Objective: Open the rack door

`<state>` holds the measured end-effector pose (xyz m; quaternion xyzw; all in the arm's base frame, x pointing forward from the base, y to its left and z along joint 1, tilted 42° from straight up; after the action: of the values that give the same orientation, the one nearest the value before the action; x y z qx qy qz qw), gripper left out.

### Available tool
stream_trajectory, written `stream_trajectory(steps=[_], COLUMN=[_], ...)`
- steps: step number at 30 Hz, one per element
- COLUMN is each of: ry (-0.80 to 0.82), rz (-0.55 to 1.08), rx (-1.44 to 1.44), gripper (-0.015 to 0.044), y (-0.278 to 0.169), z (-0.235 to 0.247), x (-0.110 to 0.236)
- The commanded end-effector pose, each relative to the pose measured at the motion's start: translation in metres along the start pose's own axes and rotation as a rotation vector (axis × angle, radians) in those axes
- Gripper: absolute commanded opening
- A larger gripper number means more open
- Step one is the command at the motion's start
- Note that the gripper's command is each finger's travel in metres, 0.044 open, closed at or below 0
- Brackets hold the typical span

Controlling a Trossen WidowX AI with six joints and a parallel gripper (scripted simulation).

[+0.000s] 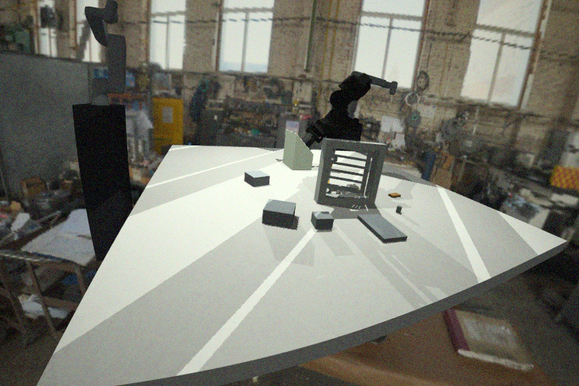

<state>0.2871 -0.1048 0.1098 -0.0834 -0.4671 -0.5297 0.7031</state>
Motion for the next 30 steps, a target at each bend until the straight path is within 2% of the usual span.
stream_trajectory(steps=[1,30], ry=[-0.004,0.002], rz=[-0.007,-0.007], rx=[-0.087,-0.549], gripper=[0.0013,0.0013], y=[0.0,0.017], z=[0.01,0.073], x=[0.001,0.0])
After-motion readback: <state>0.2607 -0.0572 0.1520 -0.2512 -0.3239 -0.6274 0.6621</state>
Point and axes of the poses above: the point midway between the two fingers, 35 mm back from their tips, its own x axis back along the fingers, its own z axis across the jaws, y = z × x, the point moved 8 cm from there along x, back along the fingers, and after that the axes turned 13 degrees about -x, right-handed, at the moved point
